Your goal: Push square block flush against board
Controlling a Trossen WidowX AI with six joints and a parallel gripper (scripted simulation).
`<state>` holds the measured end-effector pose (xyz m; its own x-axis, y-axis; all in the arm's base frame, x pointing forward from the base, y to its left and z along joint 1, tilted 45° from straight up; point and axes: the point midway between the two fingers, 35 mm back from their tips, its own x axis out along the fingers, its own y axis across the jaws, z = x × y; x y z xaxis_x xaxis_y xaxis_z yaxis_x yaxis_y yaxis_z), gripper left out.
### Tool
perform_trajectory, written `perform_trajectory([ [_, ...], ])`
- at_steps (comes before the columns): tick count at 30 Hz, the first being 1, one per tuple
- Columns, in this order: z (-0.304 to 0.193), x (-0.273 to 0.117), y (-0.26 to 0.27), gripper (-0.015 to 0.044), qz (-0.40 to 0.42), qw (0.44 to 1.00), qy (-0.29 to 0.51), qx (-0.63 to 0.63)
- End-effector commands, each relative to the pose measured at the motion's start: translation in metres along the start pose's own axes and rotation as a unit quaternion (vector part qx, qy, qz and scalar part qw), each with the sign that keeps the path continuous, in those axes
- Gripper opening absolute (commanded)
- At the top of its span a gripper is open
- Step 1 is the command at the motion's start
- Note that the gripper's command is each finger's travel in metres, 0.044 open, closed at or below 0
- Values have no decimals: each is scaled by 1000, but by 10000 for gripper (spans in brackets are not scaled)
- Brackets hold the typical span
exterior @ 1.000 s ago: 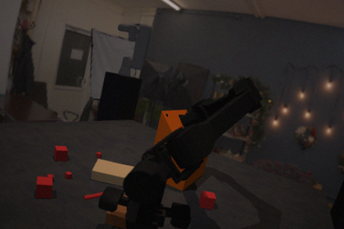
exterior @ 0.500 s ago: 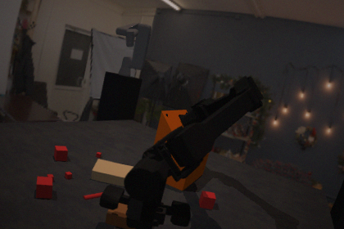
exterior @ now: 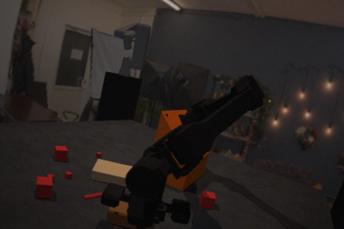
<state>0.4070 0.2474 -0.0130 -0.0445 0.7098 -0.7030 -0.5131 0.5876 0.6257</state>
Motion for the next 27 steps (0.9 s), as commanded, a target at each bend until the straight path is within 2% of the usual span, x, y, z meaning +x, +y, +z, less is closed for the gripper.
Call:
perform_trajectory([
  [1,-4,0,0,0,-1,1000,1,1],
  [27,-20,1,-1,0,-1,1000,2,1],
])
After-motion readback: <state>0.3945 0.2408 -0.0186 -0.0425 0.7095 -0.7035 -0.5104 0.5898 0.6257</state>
